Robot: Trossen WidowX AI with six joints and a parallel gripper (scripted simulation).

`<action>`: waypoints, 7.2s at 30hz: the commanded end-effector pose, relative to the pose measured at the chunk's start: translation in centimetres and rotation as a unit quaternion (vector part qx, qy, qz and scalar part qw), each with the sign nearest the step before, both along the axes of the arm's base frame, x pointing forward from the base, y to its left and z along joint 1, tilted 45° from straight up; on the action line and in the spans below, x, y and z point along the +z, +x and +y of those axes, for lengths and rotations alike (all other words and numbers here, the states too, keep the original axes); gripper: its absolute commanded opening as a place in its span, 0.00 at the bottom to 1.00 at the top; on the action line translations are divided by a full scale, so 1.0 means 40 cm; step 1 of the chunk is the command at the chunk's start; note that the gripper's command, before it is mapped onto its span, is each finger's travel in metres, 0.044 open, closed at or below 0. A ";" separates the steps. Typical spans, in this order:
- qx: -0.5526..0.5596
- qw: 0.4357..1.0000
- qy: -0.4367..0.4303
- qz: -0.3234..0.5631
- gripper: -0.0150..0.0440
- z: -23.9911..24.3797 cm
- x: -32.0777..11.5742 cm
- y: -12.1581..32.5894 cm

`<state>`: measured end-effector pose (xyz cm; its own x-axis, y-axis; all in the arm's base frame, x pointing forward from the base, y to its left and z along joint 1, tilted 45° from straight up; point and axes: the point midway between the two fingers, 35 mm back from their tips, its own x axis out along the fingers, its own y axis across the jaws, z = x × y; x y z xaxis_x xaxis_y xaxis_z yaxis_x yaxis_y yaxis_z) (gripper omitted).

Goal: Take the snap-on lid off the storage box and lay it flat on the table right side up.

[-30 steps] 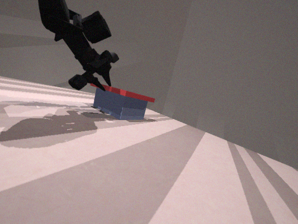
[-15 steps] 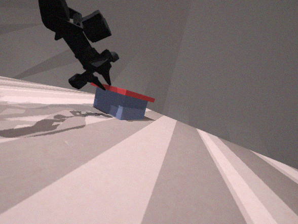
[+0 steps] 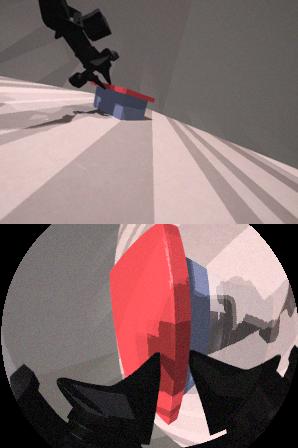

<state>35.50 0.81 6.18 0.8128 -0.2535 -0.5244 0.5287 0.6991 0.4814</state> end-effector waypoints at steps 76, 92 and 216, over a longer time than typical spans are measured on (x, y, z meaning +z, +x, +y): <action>0.002 1.000 0.001 -0.001 0.25 0.014 0.008 0.009; 0.002 1.000 0.001 -0.001 0.25 0.015 0.008 0.012; 0.000 1.000 0.001 0.000 0.25 0.253 0.234 0.004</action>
